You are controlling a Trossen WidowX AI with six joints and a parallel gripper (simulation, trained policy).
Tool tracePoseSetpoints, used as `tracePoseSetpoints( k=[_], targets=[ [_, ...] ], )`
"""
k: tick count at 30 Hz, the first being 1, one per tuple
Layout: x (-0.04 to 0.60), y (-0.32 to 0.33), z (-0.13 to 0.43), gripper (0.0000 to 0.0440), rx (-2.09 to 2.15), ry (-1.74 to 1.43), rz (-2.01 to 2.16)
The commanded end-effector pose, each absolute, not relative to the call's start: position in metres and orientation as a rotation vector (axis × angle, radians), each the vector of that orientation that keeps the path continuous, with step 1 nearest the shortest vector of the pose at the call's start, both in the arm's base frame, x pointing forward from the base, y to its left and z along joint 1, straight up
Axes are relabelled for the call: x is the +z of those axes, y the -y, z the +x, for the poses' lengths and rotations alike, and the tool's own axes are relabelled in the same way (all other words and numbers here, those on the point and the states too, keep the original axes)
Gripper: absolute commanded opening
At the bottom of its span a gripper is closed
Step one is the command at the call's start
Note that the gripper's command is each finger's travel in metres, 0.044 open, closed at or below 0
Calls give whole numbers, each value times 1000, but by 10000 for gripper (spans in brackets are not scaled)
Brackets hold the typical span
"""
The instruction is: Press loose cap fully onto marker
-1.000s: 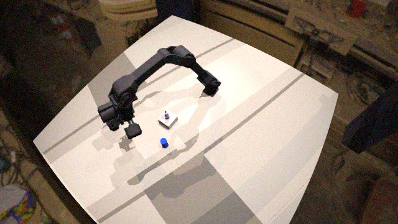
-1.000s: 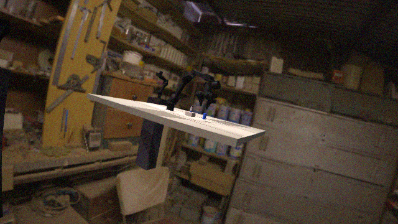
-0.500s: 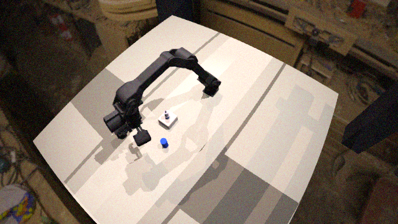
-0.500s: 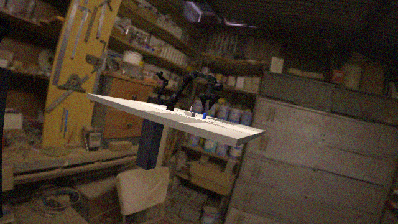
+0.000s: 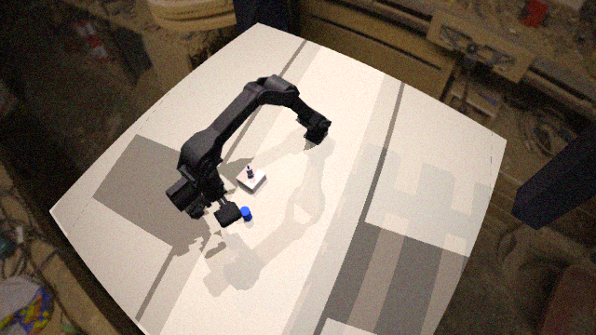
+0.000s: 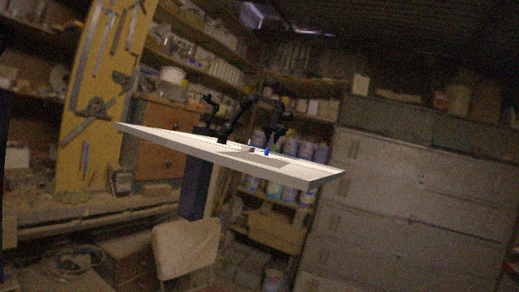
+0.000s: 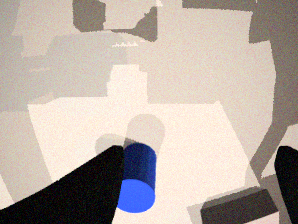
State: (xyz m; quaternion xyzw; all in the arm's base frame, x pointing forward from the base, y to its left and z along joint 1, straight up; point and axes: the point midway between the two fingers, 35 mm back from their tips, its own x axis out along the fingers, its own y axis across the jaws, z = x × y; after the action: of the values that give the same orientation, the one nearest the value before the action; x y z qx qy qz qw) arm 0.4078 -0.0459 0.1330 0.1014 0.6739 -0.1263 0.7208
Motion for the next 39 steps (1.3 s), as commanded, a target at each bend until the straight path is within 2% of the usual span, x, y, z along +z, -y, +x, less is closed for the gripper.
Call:
tracePoseSetpoints(
  k=[1,22,39],
  targets=[
    [130,35,405,319,-259,-1516,235],
    [101,2,381,301,-155,-1669,189],
    [63,-3,370,257,-78,-1737,107]
  ],
)
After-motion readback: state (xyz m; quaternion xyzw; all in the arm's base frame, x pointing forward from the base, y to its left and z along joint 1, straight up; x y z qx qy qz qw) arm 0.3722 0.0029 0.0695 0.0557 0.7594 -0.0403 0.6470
